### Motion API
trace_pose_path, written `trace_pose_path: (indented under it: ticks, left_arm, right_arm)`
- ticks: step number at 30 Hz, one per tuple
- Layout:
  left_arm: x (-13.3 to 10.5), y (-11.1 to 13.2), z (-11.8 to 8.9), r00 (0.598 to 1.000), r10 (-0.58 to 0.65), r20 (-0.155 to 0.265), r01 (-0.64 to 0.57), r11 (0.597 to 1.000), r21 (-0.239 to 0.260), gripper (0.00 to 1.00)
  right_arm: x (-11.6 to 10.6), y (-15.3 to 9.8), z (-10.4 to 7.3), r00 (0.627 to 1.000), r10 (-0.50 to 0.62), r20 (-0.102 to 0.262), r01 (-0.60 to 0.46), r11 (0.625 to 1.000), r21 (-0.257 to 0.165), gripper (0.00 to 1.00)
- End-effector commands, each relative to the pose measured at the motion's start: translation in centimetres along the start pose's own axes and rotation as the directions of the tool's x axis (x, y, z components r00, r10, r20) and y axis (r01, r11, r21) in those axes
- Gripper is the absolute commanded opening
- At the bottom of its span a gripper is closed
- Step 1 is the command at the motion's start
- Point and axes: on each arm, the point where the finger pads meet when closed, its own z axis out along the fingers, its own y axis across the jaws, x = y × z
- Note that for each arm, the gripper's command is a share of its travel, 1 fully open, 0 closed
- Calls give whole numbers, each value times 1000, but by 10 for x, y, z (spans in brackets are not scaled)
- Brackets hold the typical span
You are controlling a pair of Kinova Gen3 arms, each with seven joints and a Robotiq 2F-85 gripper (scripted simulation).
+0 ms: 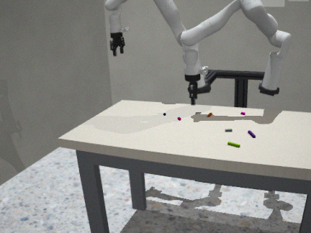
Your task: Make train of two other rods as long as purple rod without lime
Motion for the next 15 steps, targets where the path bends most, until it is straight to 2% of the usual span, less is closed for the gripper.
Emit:
trace_pose_path:
  ticks: [1,2,8,11,15]
  left_arm:
    - [8,-1,-3,992,-126,21,126,992,-17,1000]
    - [8,-1,-3,992,-126,21,126,992,-17,1000]
    - [24,-8,2,929,-370,23,371,929,-14,1000]
    - [32,-10,2,878,-477,28,477,879,-13,1000]
    - [41,-13,2,790,-612,36,613,790,-11,1000]
  right_arm:
    - [-1,-4,-1,1000,-4,6,4,1000,5,1000]
    - [-1,-4,-1,1000,-4,6,4,1000,5,1000]
    - [-1,-4,-1,1000,-4,6,4,1000,5,1000]
    - [-1,-4,-1,1000,-4,6,4,1000,5,1000]
    - [-1,-4,-1,1000,-4,6,4,1000,5,1000]
